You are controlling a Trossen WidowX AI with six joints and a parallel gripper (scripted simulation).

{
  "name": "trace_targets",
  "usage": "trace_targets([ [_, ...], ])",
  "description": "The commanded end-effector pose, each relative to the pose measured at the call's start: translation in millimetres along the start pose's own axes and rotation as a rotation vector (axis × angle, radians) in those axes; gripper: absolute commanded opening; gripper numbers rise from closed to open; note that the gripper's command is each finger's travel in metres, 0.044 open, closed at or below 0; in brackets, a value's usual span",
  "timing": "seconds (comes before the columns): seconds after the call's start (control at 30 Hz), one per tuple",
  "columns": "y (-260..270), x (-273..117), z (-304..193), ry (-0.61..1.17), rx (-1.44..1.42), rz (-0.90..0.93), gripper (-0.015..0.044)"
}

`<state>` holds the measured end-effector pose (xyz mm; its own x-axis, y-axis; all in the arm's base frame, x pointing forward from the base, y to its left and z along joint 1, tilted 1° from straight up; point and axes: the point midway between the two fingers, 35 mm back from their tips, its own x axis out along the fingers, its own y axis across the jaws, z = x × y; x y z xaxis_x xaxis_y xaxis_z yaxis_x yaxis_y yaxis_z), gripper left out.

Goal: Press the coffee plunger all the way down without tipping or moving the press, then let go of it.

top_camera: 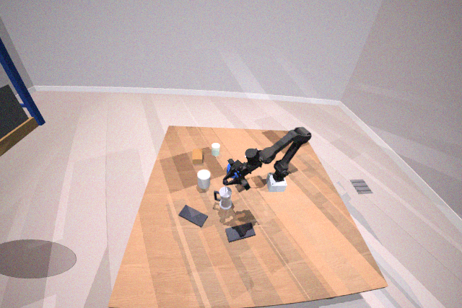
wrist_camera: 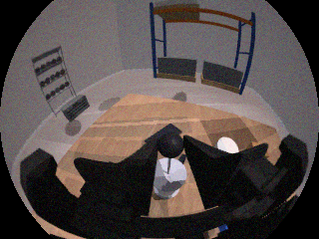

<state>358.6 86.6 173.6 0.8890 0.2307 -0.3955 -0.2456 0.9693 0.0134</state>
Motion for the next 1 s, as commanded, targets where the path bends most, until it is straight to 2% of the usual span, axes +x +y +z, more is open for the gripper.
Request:
trace_targets([
  [0.0,-0.6,8.2,-33.2,0.08,0.005,-0.004,0.0118],
  [0.97,1.1,37.5,-49.1,0.079,0.005,-0.004,0.0118],
])
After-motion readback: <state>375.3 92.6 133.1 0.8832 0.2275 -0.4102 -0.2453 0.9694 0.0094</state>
